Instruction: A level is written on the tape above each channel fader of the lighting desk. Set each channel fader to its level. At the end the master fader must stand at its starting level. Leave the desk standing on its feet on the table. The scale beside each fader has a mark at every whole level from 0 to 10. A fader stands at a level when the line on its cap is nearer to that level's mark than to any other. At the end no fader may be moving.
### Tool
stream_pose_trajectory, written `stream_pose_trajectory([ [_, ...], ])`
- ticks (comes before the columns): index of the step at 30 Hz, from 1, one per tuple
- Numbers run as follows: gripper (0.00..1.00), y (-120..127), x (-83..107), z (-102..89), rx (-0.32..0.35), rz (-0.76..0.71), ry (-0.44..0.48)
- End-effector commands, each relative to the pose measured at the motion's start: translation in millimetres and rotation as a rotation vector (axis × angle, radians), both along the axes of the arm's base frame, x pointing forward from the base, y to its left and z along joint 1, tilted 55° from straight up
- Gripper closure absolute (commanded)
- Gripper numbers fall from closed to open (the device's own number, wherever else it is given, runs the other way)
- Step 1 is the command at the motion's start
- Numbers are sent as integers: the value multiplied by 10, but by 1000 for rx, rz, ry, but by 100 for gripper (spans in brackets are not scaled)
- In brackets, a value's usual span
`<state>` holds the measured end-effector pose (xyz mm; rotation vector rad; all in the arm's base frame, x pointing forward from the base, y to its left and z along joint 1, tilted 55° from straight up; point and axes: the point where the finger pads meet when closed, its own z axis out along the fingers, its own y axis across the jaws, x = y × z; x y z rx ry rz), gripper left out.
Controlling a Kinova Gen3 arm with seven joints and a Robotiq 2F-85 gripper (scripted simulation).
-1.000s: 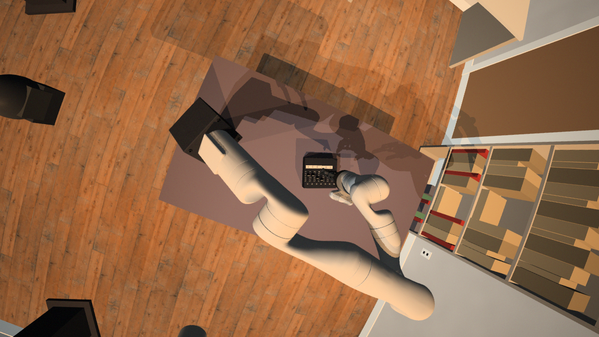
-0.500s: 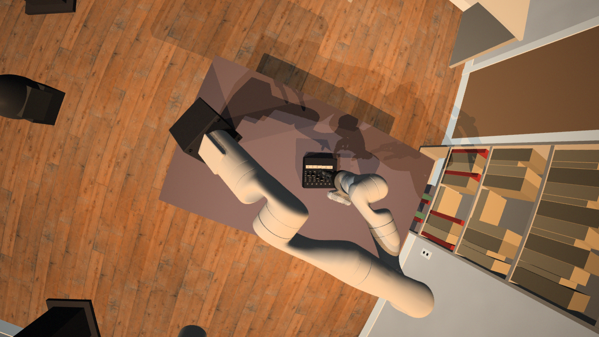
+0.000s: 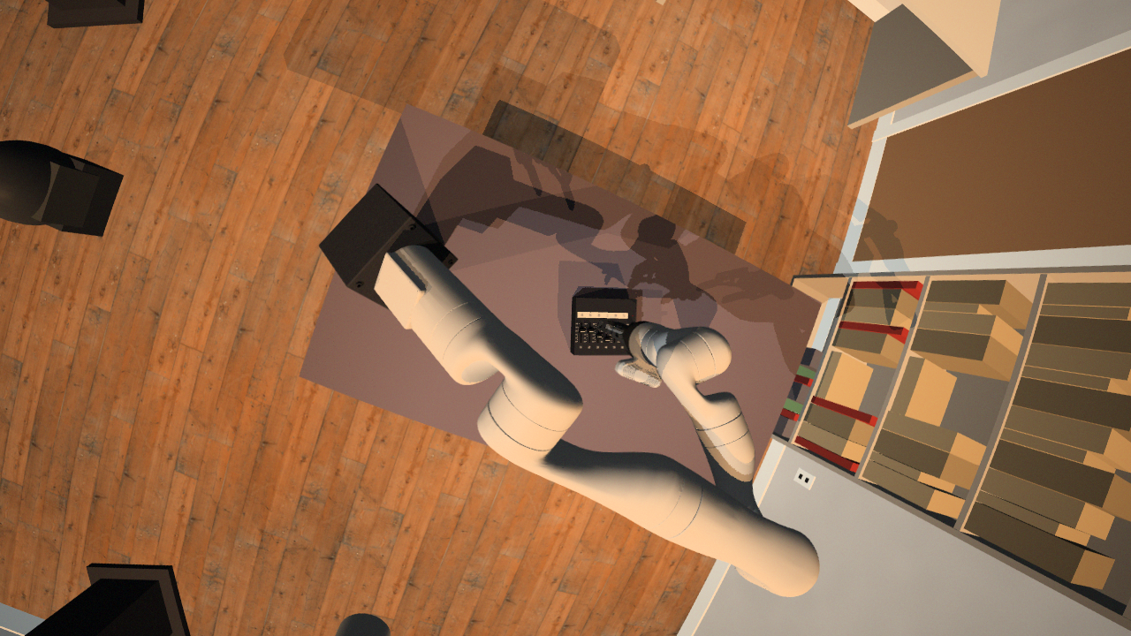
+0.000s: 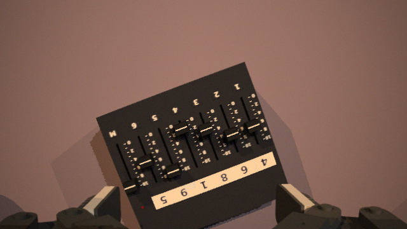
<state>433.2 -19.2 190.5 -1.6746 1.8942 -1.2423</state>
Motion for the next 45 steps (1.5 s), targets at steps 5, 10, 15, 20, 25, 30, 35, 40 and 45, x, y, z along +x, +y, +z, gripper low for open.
stream_pose_trajectory([
  [5, 0, 3, -3, 0, 0, 1, 0],
  [10, 0, 3, -3, 0, 0, 1, 0],
  [15, 0, 3, -3, 0, 0, 1, 0],
  [20, 0, 3, -1, -3, 5, -3, -2],
  [25, 0, 1, 8, -16, 32, -22, -14],
  [30, 0, -2, 21, -37, 76, -53, -34],
  [35, 0, -7, 43, -68, 143, -102, -65],
  [40, 0, -18, 79, -117, 260, -188, -120],
  [45, 0, -36, 125, -172, 411, -303, -192],
])
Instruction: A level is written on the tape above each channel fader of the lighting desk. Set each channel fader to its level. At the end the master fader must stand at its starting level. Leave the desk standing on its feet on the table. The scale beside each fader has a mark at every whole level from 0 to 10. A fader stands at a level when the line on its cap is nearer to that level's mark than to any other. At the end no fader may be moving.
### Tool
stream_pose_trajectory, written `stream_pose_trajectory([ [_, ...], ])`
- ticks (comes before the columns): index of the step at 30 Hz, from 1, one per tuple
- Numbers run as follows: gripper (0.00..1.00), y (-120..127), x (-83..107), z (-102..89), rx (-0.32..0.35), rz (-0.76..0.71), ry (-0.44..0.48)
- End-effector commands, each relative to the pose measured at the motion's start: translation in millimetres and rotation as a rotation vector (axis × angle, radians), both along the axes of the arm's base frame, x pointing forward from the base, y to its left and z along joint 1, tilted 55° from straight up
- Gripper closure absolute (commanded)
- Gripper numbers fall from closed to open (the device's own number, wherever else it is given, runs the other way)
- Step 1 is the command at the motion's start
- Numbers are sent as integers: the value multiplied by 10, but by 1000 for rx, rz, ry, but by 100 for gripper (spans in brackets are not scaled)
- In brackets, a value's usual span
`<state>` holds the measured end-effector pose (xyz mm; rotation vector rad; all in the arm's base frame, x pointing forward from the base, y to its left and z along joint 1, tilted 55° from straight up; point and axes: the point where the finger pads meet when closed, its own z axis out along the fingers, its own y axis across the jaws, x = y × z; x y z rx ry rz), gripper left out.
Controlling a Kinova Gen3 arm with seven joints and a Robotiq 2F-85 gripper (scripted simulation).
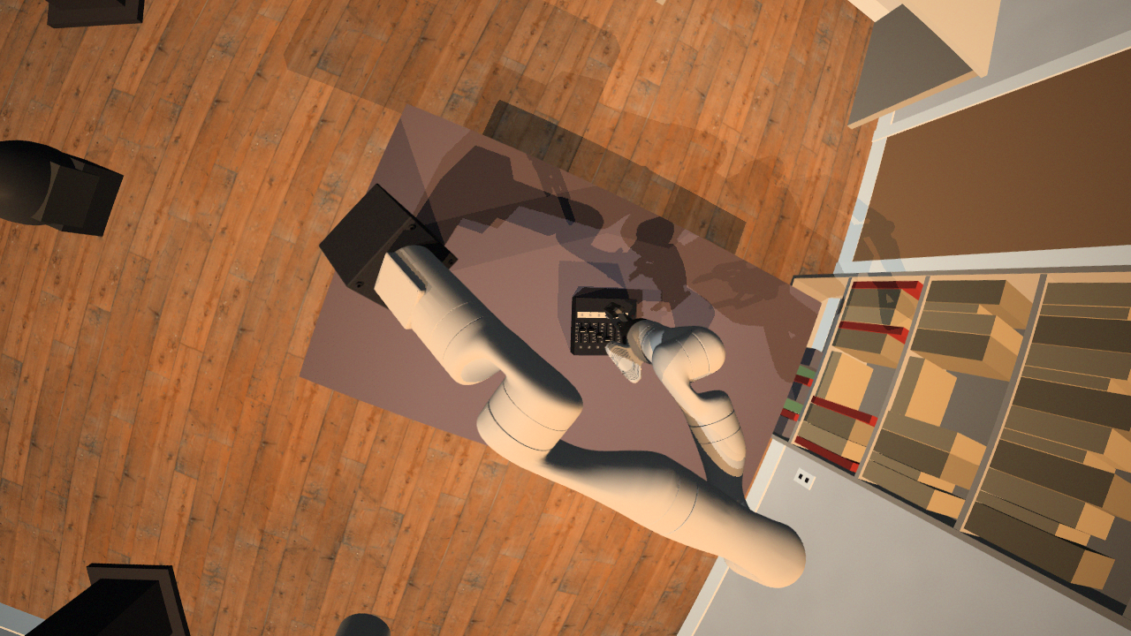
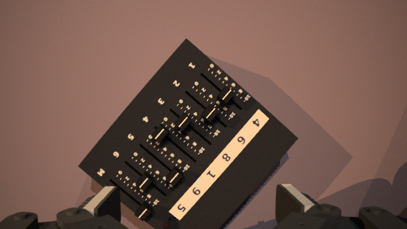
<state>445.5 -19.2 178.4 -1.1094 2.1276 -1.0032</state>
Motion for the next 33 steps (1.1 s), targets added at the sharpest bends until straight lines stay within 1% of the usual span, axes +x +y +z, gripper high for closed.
stream_pose_trajectory([
  [1, 0, -40, 12, -62, 69, -58, -27],
  [3, 0, -40, 12, -62, 69, -58, -27],
  [9, 0, -78, 77, -124, 292, -234, -136],
  [18, 0, -168, 175, -186, 663, -538, -330],
  [20, 0, -168, 175, -186, 663, -538, -330],
  [27, 0, -265, 234, -201, 946, -779, -493],
  [33, 0, -355, 268, -196, 1163, -966, -627],
])
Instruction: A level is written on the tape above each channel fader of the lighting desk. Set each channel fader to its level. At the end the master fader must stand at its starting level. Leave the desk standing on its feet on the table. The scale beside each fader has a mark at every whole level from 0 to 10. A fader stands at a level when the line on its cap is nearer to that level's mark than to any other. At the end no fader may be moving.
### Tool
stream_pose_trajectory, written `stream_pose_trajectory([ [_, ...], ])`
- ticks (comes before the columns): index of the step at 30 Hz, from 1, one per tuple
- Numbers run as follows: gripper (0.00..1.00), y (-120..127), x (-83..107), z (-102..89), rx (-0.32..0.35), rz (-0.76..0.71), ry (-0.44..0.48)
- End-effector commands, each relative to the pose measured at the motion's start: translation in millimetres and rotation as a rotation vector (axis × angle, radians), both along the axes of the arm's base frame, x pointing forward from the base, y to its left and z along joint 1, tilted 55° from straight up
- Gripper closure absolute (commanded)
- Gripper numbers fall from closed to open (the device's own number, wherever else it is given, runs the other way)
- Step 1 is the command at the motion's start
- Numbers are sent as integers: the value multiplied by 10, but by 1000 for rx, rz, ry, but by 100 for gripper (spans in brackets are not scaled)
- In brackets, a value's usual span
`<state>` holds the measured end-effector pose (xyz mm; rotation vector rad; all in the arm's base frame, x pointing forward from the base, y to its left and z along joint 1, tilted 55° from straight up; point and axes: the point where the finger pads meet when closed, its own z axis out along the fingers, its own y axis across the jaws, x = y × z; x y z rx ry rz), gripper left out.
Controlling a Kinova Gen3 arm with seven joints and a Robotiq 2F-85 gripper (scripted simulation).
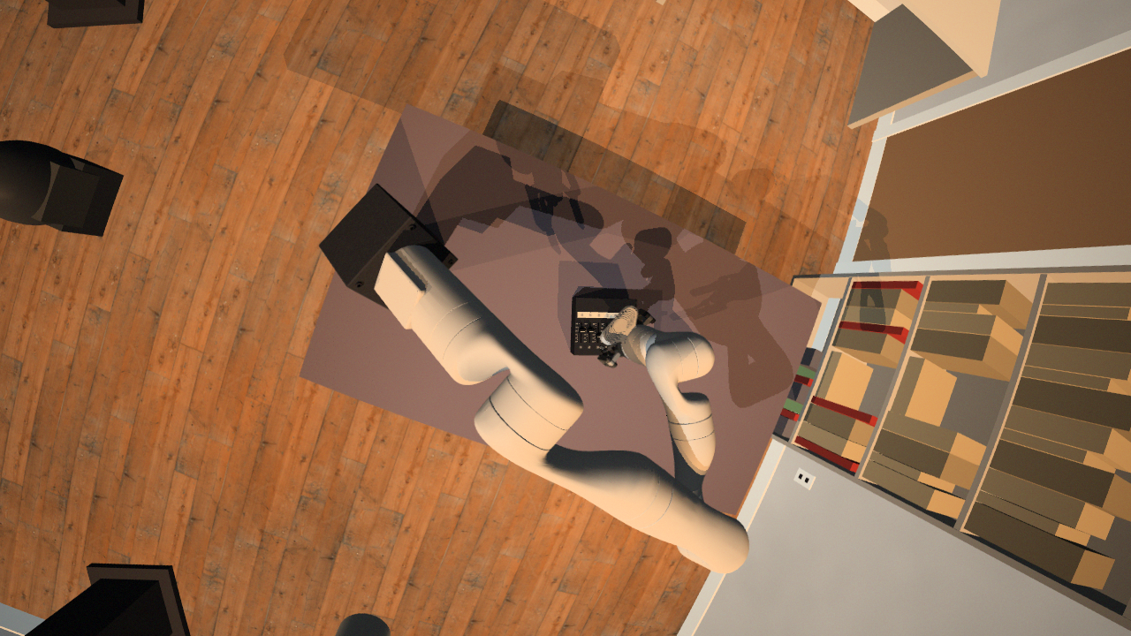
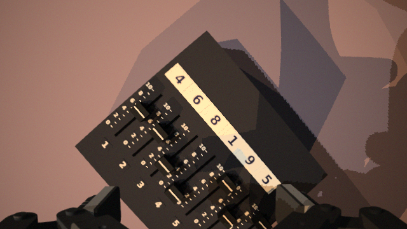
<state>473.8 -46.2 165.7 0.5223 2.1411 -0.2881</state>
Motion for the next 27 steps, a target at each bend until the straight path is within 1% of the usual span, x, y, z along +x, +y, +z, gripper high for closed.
stream_pose_trajectory([
  [1, 0, -100, -10, -68, 171, -160, -106],
  [2, 0, -114, -7, -66, 202, -189, -125],
  [4, 0, -114, -7, -66, 202, -189, -125],
  [10, 0, -194, 6, -52, 362, -341, -226],
  [16, 0, -255, 10, -39, 474, -450, -300],
  [19, 0, -276, 10, -33, 511, -486, -326],
  [21, 0, -276, 10, -33, 511, -486, -326],
  [27, 0, -301, 9, -27, 554, -529, -355],
])
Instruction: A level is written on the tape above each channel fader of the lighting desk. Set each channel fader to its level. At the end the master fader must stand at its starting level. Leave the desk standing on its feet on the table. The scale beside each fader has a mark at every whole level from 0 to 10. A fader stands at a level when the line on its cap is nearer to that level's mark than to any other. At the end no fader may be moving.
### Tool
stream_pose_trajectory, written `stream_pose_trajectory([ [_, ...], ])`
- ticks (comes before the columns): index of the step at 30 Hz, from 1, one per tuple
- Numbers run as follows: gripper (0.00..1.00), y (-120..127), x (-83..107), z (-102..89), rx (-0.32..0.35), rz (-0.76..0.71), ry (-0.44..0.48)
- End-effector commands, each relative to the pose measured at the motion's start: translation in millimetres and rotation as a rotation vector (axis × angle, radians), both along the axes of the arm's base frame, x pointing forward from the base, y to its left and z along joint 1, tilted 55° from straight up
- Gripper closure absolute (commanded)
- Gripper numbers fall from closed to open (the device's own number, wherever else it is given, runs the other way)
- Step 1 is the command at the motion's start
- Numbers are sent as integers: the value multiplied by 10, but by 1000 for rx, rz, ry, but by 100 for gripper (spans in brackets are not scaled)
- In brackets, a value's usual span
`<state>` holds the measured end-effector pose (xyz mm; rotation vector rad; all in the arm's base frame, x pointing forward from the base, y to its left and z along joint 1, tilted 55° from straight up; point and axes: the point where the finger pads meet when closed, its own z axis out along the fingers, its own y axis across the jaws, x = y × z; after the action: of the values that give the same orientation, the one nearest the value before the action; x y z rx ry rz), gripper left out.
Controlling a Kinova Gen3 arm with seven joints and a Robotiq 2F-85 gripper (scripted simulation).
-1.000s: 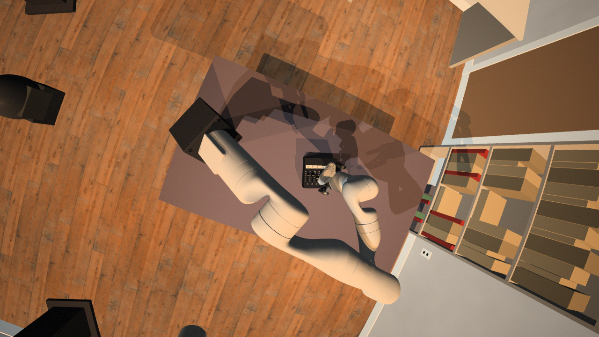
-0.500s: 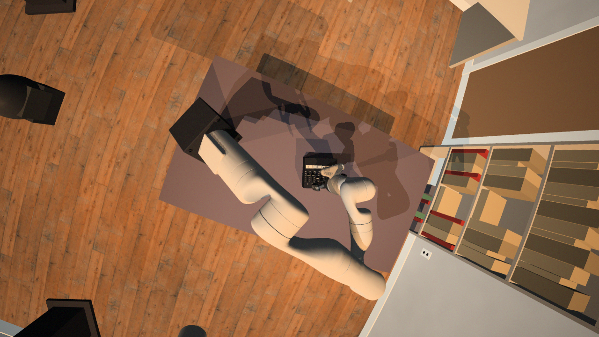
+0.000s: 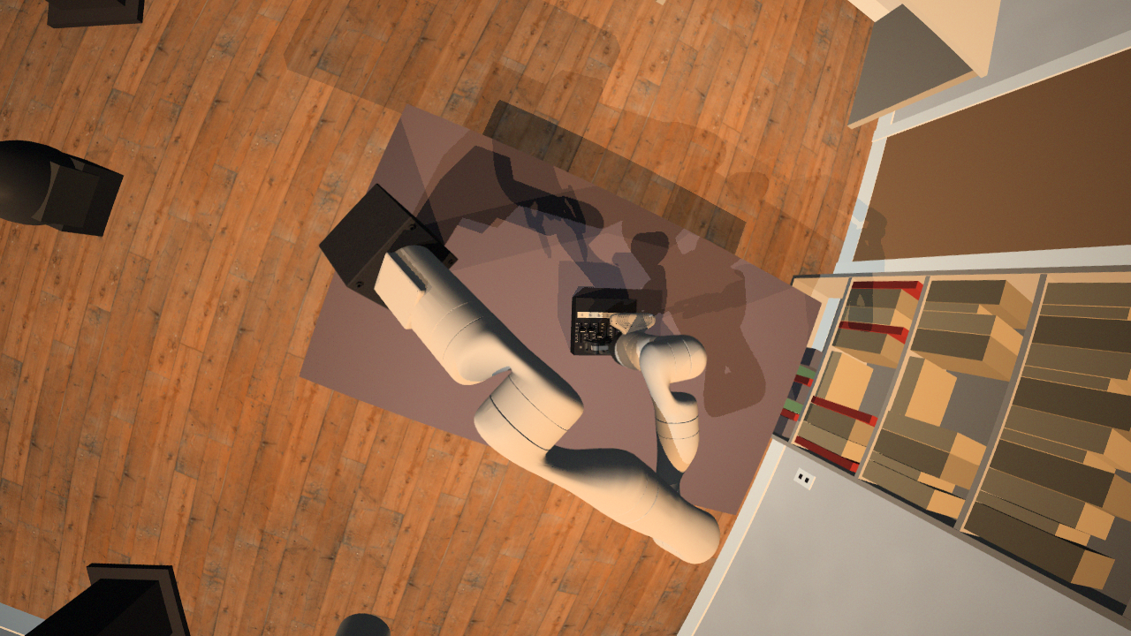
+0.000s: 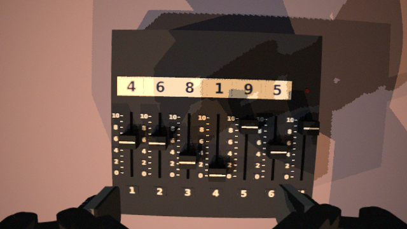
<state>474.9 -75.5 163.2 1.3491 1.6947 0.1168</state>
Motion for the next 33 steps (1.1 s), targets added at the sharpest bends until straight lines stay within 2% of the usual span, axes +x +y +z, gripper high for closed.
stream_pose_trajectory([
  [1, 0, -10, -2, -1, 9, -9, -5],
  [33, 0, -14, -2, 0, 16, -17, -10],
])
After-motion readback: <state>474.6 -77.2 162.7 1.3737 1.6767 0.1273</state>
